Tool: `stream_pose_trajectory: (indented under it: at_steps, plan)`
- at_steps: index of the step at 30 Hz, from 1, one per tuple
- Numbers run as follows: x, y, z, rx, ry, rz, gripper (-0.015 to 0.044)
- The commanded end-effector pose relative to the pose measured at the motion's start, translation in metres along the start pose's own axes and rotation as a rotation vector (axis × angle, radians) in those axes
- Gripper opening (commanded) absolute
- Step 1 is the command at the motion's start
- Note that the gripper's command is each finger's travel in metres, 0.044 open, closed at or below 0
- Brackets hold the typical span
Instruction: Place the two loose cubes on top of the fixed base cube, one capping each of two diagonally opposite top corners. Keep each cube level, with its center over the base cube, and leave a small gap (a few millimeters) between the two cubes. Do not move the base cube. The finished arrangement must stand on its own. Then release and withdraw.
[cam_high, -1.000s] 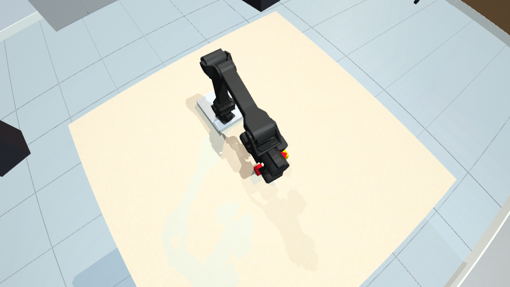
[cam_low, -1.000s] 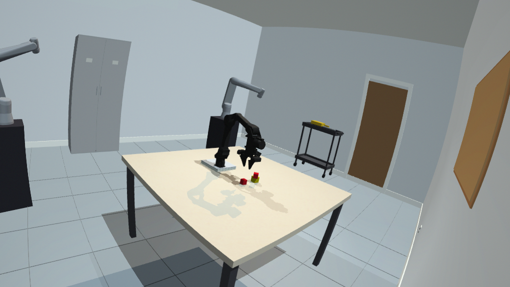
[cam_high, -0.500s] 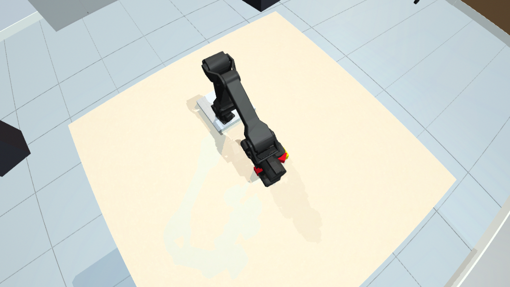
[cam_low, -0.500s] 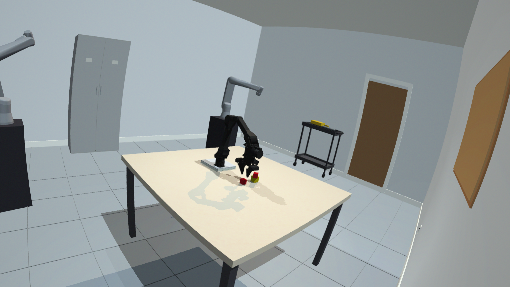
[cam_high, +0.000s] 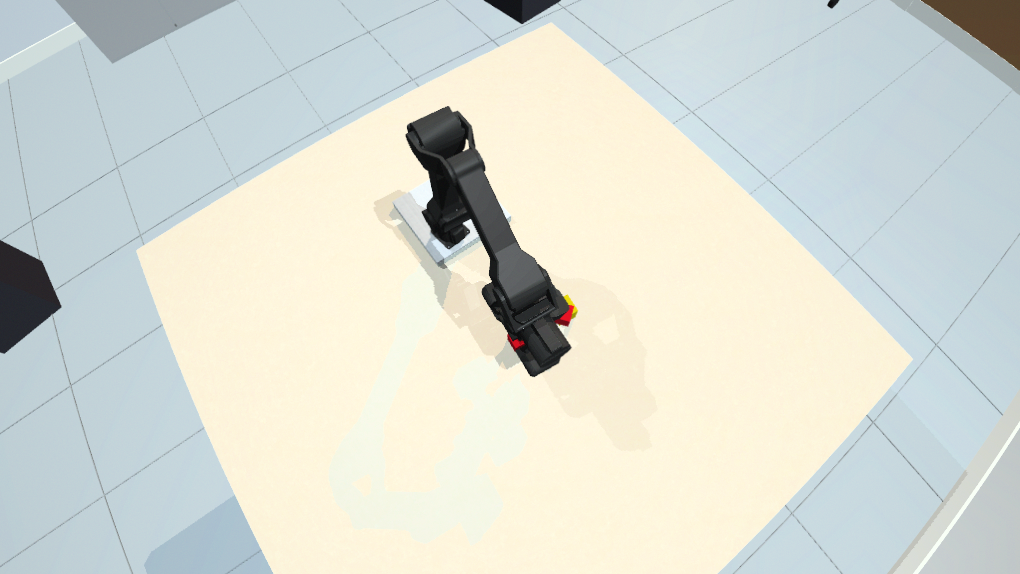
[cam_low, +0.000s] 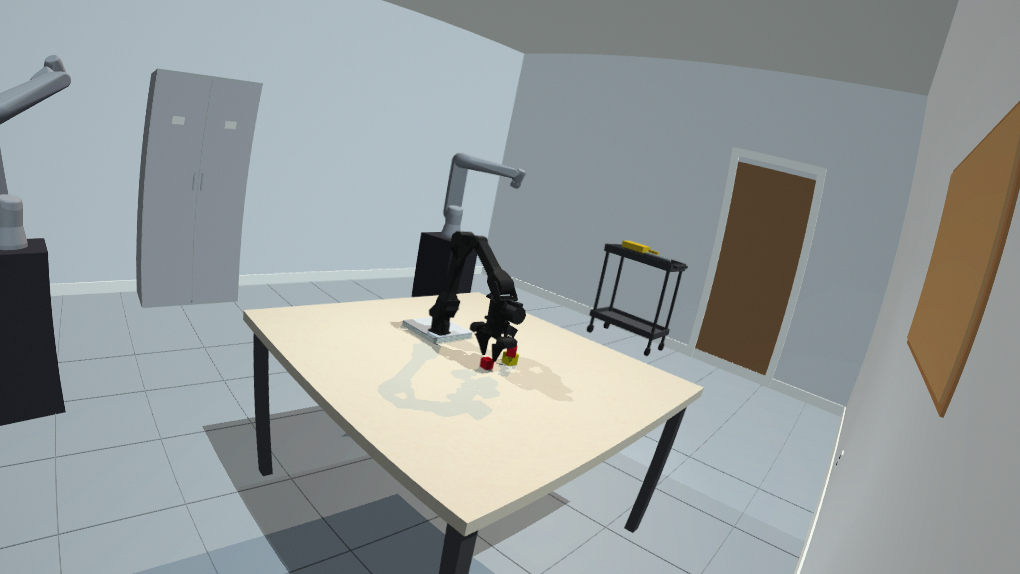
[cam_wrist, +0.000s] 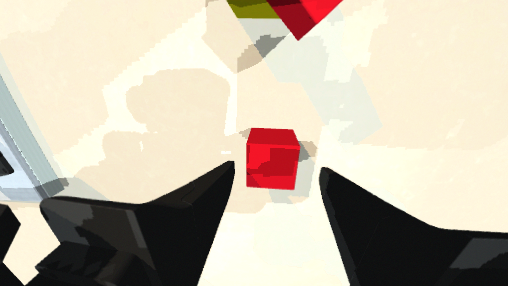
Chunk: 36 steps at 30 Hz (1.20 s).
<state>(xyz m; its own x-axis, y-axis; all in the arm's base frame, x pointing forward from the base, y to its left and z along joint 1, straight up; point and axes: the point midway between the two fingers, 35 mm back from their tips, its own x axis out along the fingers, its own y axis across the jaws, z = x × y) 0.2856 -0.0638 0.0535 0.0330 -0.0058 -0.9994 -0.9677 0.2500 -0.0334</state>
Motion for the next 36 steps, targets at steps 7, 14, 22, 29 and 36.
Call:
stream_pose_trajectory:
  at_steps: [7,14,22,29,36]
  plan:
    - [0.019,0.003,-0.001,-0.006,0.003,0.013,0.0265]
    - [0.02,0.003,-0.001,-0.006,0.003,0.013,0.0134]
    - [0.013,0.001,-0.001,-0.006,0.003,0.013,0.0105]
    - [-0.009,-0.002,0.0,-0.006,0.003,0.012,0.0105]
    - [-0.031,-0.004,0.0,-0.006,0.003,0.012,0.0105]
